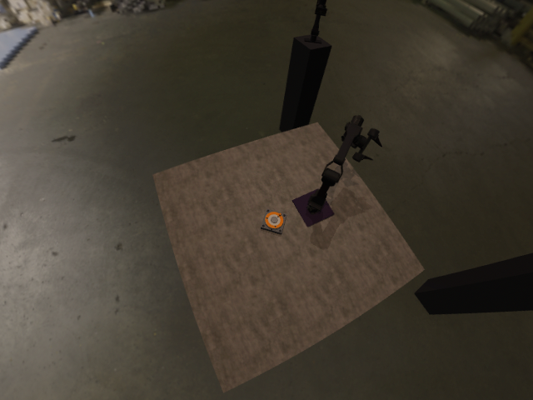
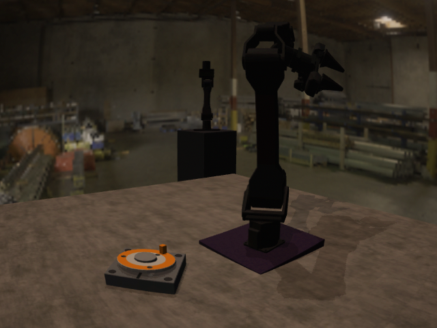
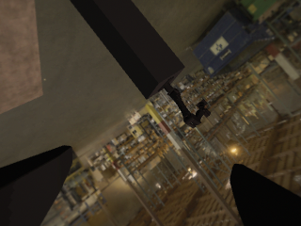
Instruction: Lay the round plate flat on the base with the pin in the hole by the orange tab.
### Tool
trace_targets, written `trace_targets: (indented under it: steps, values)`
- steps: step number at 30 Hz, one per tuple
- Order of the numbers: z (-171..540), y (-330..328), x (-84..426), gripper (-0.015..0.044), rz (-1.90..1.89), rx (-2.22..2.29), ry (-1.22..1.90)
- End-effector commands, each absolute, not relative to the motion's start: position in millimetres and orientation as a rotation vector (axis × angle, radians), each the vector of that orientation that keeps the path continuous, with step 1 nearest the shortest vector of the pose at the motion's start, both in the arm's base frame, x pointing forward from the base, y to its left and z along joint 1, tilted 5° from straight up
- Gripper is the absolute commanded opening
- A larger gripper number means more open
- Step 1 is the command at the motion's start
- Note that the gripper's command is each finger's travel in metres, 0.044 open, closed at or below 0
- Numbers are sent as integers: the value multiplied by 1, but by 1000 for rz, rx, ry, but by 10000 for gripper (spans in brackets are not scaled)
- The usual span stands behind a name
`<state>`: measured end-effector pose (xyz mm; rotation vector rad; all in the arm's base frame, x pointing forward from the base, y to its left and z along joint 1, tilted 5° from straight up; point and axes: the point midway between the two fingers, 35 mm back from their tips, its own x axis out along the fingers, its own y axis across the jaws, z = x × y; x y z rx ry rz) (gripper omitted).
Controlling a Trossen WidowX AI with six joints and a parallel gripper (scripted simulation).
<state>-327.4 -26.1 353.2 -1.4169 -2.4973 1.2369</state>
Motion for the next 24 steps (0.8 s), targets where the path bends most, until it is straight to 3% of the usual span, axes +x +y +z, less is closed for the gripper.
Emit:
trace_targets:
  steps: [1,10,15,19,24]
  values:
    - [352,-29,-327,374,1245,-1409,-2505]
    - [312,-141,-287,138,1558,-1087,-2816]
    - [285,-203,-235,6,1733,-874,-3021]
    - [270,-230,-201,0,1817,-771,-3138]
    - [241,-267,-122,0,1941,-583,-3394]
